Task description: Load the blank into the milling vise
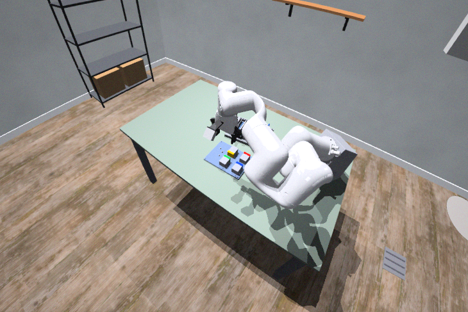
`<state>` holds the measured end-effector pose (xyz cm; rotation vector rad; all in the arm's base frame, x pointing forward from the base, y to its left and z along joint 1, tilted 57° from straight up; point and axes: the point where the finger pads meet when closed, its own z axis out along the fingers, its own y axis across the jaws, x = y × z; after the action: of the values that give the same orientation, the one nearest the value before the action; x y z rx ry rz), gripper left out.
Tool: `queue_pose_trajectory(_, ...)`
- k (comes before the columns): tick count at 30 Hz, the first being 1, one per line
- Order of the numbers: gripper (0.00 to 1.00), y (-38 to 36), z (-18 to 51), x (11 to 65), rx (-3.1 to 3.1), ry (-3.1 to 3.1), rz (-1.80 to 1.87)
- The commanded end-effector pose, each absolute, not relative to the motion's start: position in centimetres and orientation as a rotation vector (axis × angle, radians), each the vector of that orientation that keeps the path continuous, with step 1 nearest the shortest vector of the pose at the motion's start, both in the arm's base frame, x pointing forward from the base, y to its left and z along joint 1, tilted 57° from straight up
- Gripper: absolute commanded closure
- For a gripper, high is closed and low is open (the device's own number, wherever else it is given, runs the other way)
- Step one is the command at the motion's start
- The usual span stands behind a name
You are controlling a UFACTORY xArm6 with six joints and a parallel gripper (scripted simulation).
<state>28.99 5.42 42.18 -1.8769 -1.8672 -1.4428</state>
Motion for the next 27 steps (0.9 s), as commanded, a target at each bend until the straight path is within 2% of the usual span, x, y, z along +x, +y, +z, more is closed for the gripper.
queue_pose_trajectory(1,0.0,5.58,42.37,29.0,-1.881,-1.866,-1.441)
queue_pose_trajectory(27,0.0,4.65,41.43,29.22,-1.881,-1.866,-1.441)
